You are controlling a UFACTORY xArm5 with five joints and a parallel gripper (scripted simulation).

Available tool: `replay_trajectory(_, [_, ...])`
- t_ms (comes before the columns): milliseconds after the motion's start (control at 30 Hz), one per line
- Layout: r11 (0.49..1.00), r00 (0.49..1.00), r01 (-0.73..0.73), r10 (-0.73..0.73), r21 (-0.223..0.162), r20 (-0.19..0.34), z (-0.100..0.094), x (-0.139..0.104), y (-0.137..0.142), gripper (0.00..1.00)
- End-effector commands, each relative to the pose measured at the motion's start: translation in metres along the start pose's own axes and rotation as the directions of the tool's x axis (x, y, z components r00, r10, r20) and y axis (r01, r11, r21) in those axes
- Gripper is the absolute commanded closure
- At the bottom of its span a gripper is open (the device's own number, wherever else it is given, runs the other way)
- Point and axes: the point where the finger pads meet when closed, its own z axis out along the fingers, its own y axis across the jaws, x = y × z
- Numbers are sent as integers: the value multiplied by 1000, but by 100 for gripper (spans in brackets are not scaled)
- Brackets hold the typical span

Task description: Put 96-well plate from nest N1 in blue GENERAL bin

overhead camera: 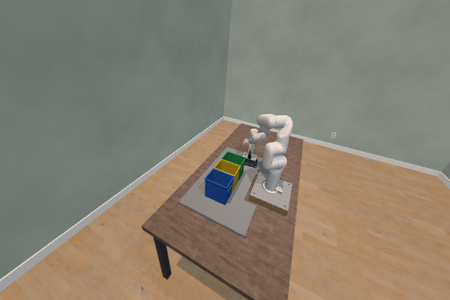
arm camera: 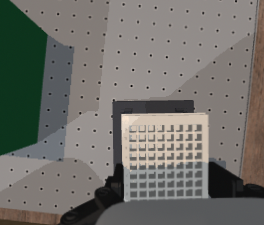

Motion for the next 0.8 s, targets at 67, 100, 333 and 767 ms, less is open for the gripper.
replay_trajectory(67, [1000, 1000, 0, 0, -3, -3, -11, 1, 1, 100])
replay_trajectory(100, [1000, 1000, 0, 0, -3, -3, -13, 1, 1, 100])
replay_trajectory(333, [1000, 1000, 0, 0, -3, -3, -21, 1, 1, 100])
replay_trajectory(767, [1000, 1000, 0, 0, -3, -3, -43, 1, 1, 100])
